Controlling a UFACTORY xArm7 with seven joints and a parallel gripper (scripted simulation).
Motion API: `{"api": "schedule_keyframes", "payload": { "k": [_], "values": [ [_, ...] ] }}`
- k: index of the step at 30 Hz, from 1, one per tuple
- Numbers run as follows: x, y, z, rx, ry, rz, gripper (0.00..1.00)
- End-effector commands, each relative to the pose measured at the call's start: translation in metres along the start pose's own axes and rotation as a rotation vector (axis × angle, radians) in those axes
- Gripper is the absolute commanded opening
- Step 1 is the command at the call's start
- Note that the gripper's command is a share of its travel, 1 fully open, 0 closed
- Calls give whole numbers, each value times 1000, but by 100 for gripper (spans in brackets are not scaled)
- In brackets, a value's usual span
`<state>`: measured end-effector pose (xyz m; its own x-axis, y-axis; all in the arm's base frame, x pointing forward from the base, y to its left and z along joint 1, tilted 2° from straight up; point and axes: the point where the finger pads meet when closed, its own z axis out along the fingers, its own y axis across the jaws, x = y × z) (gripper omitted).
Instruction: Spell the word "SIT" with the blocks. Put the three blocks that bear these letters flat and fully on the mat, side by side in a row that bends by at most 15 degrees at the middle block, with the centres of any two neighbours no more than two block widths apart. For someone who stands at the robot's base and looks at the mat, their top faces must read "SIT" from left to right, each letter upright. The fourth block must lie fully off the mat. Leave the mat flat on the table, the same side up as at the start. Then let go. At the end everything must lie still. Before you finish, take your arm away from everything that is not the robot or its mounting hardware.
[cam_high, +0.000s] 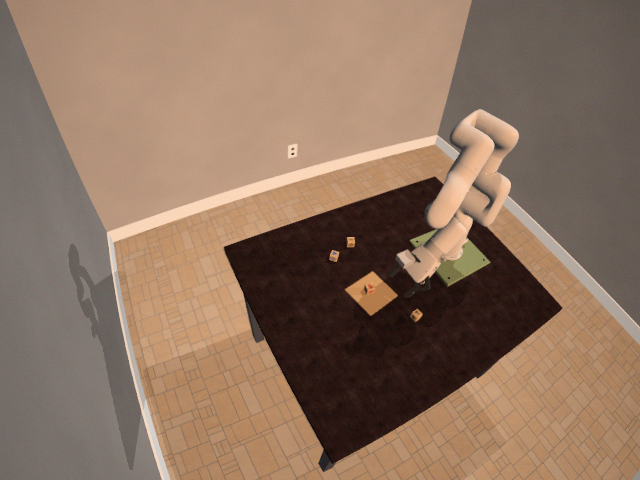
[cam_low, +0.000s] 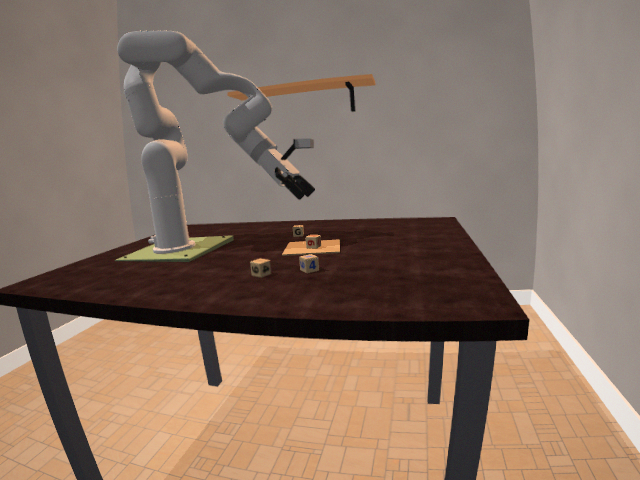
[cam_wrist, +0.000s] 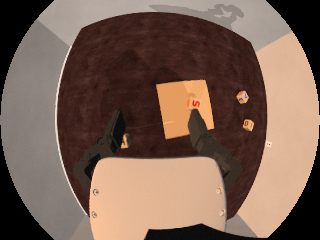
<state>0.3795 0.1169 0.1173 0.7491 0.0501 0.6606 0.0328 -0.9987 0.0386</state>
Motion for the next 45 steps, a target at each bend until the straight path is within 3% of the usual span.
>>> {"api": "schedule_keyframes", "payload": {
  "k": [1,11,12,26,27,40,41,45],
  "values": [
    [6,11,4,2,7,5,100],
    [6,11,4,2,7,5,100],
    [13,28,8,4,12,8,100],
    [13,28,8,4,12,8,100],
    [18,44,11,5,21,12,100],
    [18,44,11,5,21,12,100],
    [23,59,13,5,32,15,100],
    [23,59,13,5,32,15,100]
  ]
}}
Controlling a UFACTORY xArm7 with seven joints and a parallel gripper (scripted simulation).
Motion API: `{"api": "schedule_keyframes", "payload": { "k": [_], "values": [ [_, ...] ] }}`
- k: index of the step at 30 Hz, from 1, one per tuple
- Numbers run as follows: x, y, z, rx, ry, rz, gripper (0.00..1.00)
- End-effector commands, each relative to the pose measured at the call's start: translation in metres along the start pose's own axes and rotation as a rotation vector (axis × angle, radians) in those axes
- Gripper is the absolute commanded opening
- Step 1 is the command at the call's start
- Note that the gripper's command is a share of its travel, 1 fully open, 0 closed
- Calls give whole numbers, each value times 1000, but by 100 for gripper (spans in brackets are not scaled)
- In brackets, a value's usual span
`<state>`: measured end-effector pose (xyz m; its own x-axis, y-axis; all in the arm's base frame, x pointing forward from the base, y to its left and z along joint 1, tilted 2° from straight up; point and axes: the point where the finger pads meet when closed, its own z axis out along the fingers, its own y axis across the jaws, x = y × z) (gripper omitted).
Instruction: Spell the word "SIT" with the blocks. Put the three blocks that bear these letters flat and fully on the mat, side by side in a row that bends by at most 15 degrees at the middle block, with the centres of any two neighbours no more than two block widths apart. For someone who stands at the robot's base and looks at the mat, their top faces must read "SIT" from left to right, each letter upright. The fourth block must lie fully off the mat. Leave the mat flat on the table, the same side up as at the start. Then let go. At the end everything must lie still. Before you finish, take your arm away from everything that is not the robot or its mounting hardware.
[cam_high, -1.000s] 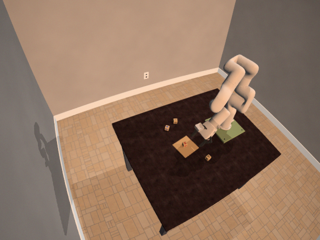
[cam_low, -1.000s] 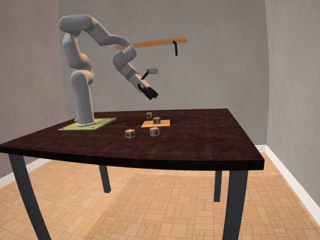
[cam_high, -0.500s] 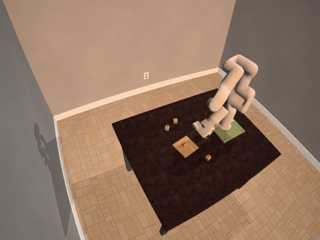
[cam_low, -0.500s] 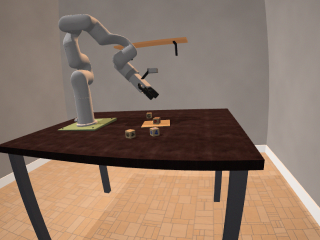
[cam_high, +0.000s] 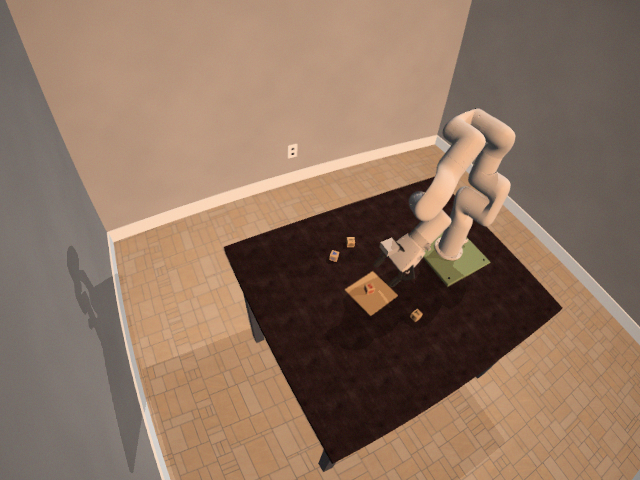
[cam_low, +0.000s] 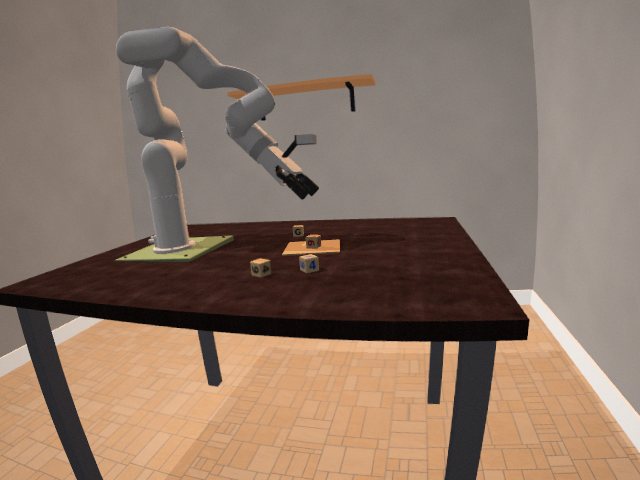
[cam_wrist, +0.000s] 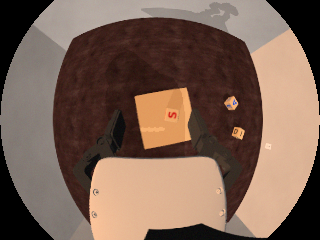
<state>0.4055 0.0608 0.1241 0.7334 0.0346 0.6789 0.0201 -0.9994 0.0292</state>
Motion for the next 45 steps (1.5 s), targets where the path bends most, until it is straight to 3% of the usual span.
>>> {"api": "schedule_keyframes", "payload": {
  "k": [1,7,9,14,45],
  "values": [
    [2,2,0,7,8,0,100],
    [2,2,0,7,8,0,100],
    [10,24,2,4,28,6,100],
    [14,37,2,2,41,9,100],
    [14,37,2,2,42,9,100]
  ]
}}
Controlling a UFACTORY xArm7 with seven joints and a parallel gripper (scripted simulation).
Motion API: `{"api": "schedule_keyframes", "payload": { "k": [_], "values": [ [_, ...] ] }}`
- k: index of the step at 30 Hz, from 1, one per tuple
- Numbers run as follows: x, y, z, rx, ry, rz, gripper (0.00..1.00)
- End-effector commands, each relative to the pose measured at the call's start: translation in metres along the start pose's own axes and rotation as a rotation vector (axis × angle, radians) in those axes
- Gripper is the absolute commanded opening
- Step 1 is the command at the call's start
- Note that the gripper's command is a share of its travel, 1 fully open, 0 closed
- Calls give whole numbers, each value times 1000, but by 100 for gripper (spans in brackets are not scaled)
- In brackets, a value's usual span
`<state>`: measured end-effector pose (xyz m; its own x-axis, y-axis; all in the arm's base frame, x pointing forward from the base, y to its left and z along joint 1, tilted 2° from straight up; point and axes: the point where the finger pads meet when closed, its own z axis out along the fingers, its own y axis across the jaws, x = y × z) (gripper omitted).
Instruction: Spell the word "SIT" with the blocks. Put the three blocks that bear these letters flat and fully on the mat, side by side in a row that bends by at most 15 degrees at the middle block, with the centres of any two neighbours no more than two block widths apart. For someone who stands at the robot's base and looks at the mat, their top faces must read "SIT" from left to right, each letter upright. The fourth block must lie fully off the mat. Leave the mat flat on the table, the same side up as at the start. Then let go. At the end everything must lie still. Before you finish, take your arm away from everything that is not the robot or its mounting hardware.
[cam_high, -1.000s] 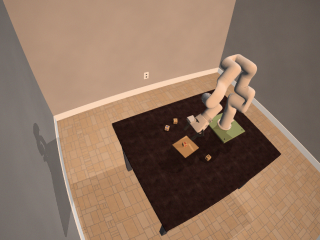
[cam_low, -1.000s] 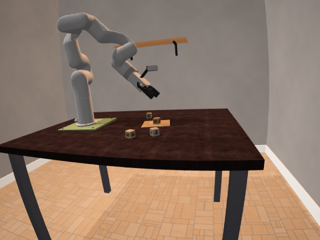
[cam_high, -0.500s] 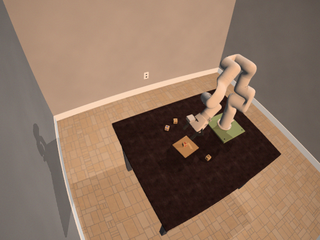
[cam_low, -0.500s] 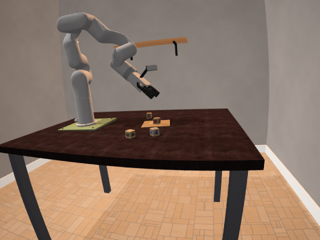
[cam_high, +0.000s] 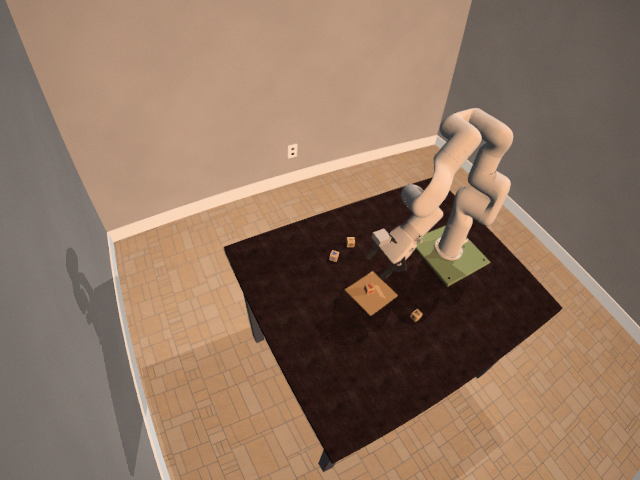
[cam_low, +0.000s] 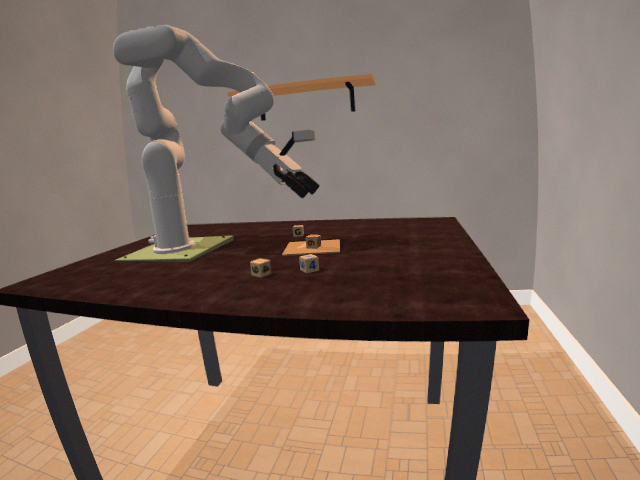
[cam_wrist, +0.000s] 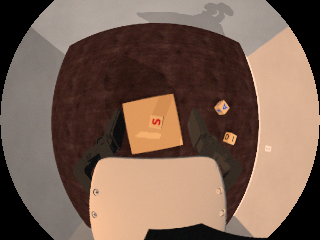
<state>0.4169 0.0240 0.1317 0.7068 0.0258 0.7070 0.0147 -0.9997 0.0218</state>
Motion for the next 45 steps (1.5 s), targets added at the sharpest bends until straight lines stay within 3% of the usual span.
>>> {"api": "schedule_keyframes", "payload": {
  "k": [1,45],
  "values": [
    [2,0,0,0,3,0,100],
    [7,8,3,5,-1,0,100]
  ]
}}
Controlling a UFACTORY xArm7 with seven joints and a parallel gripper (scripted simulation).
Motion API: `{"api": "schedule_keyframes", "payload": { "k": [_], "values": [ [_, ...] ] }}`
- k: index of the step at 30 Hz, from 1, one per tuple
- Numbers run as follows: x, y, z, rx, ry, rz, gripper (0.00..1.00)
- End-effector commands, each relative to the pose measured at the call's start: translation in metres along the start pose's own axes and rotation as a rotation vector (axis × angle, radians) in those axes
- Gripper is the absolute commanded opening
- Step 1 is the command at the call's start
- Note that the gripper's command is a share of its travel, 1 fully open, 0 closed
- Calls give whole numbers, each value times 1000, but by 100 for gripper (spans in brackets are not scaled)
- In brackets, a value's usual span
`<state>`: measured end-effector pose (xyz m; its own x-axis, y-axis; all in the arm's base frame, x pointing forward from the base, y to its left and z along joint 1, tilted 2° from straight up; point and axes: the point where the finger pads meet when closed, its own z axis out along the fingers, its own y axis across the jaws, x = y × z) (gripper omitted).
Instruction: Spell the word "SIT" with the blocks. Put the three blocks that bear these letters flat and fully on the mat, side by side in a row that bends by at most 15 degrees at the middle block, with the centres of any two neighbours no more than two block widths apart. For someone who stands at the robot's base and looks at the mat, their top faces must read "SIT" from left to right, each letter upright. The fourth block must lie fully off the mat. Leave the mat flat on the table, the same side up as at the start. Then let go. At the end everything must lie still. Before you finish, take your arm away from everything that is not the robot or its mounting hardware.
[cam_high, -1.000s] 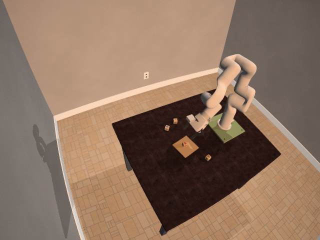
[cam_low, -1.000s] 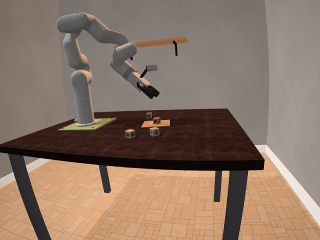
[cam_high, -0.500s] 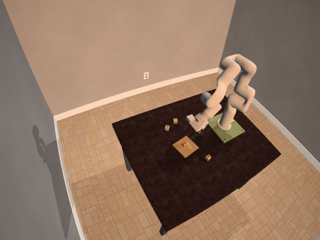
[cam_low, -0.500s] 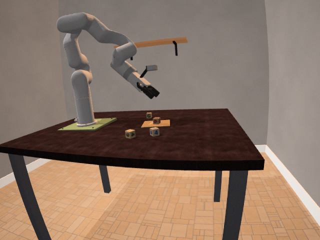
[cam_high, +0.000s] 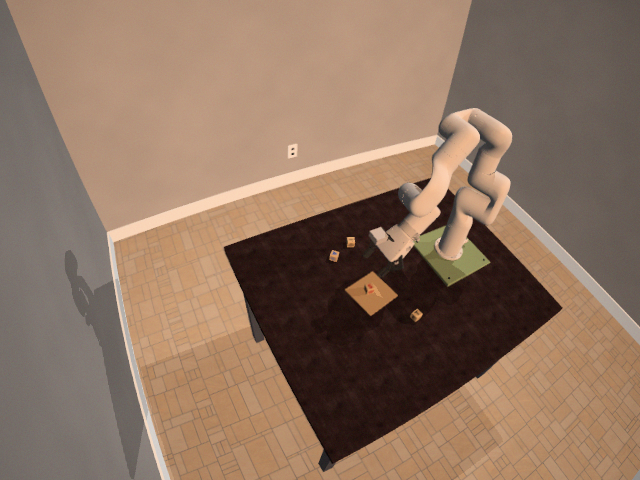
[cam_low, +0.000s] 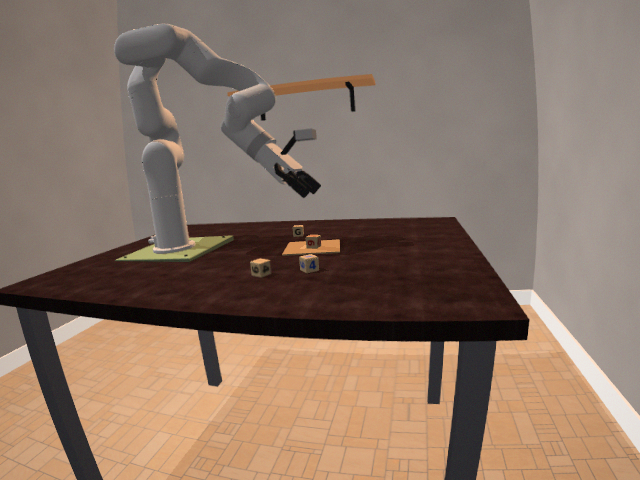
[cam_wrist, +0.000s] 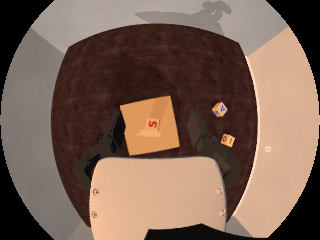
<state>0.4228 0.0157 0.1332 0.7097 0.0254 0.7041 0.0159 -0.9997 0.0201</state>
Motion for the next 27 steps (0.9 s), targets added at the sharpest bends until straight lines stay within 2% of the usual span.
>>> {"api": "schedule_keyframes", "payload": {
  "k": [1,7,8,24,25,27],
  "values": [
    [2,0,0,3,3,0,100],
    [2,0,0,3,3,0,100],
    [7,10,3,8,-1,0,100],
    [7,10,3,8,-1,0,100],
    [13,25,8,13,-4,0,100],
    [13,25,8,13,-4,0,100]
  ]
}}
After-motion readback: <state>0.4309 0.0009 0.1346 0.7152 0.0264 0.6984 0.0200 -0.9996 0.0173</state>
